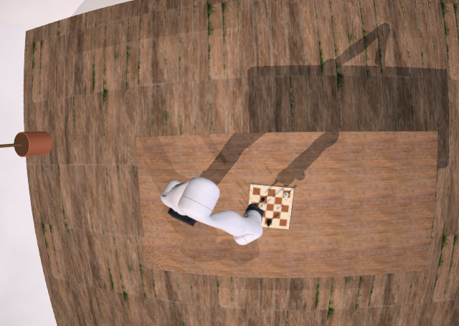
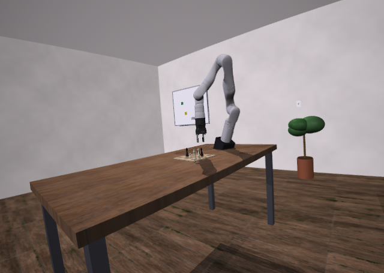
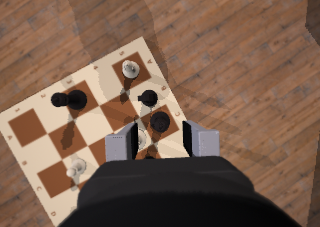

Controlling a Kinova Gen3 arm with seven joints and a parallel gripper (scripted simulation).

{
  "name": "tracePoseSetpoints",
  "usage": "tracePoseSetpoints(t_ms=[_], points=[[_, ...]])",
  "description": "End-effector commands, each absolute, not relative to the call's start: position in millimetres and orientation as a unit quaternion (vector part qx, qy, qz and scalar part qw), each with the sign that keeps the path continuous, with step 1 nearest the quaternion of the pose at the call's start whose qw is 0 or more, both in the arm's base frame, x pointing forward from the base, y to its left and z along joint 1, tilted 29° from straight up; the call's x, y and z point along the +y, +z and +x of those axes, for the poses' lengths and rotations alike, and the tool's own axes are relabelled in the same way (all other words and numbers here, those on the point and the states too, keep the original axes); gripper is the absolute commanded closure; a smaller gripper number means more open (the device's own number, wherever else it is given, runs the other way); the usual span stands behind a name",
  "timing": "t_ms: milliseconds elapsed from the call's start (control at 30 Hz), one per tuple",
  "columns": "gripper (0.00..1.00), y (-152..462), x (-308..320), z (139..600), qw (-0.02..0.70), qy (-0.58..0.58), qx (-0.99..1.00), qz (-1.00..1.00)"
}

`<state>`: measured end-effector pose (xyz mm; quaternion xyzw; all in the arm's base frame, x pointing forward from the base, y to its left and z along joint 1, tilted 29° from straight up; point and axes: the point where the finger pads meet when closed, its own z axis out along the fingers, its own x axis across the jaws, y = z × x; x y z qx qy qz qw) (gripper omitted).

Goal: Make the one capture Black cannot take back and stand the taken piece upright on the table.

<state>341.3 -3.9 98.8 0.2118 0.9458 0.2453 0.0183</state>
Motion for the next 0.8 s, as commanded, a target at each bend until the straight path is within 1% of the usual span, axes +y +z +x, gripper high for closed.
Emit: tracePoseSetpoints(t_ms=[0, 767], points=[[0.21, 95.3, -2.3, 340.8, 0.016, 0.246, 0.946, 0.212], [0.21, 70.1, 10.0, 343.8, 0.016, 0.246, 0.946, 0.212]])
